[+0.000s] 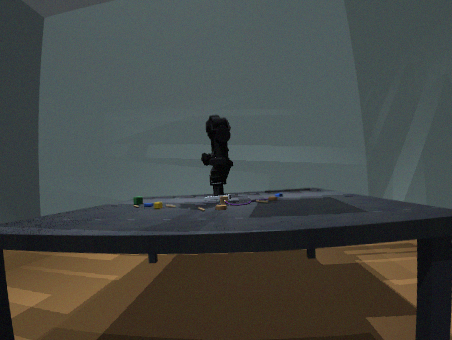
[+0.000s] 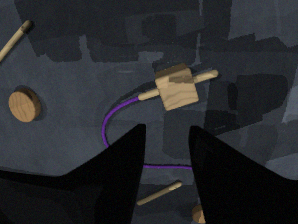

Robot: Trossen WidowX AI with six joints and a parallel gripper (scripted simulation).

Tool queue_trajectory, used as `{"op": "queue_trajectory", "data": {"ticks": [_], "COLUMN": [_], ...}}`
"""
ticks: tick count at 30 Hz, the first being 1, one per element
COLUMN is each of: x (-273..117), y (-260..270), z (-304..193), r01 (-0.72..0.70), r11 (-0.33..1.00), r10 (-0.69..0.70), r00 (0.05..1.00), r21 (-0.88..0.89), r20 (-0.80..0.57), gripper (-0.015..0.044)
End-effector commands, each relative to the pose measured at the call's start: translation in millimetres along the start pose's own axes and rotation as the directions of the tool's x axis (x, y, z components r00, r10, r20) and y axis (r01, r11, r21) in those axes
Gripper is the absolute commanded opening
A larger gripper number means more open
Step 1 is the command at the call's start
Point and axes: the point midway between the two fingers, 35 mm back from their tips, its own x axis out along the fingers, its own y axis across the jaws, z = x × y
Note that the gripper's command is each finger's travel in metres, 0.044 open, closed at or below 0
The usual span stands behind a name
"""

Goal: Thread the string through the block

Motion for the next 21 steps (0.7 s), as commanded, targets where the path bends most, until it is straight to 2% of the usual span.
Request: {"op": "queue_trajectory", "data": {"ticks": [1,11,21], "x": [1,2,3], "y": [-18,-27,-36], "z": [8,11,15], "r01": [0.008,0.010,0.005], "r11": [0.665,0.226,-0.268], "r10": [-0.006,-0.011,-0.016], "r00": [1.000,1.000,1.000], "r21": [-0.747,-0.974,-0.963], "r20": [0.005,0.008,0.010], "gripper": [0.0120,0.0120,0.0120]}}
